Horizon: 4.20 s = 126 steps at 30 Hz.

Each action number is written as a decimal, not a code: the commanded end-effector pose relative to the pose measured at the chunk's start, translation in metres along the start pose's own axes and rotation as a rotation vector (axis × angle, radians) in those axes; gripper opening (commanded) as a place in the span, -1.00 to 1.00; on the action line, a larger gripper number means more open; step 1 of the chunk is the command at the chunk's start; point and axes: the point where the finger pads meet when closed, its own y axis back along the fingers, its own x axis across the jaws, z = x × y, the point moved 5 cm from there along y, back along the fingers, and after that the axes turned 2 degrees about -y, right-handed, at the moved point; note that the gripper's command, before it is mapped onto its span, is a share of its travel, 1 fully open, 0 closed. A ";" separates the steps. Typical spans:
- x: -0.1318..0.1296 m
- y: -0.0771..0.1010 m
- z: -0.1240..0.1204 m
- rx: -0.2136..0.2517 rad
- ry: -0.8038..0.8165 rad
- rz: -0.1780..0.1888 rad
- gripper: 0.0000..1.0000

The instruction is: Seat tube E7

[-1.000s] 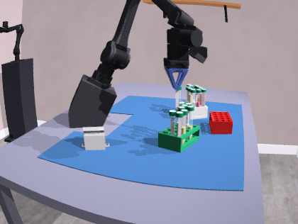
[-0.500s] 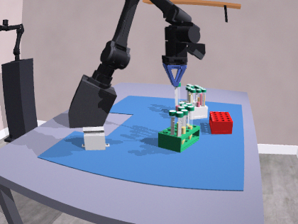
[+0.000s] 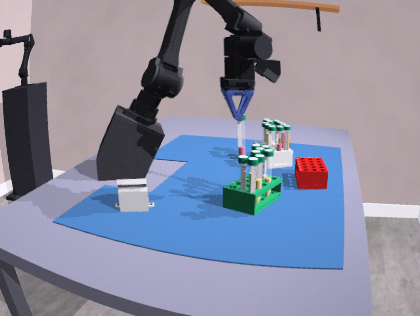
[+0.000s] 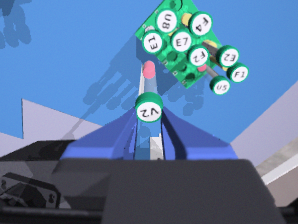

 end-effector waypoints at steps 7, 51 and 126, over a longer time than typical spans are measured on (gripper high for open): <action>0.010 0.006 -0.011 -0.003 -0.001 -0.005 -1.00; 0.065 0.013 0.129 -0.042 0.015 -0.020 -1.00; 0.117 0.016 0.190 -0.058 -1.054 0.010 -1.00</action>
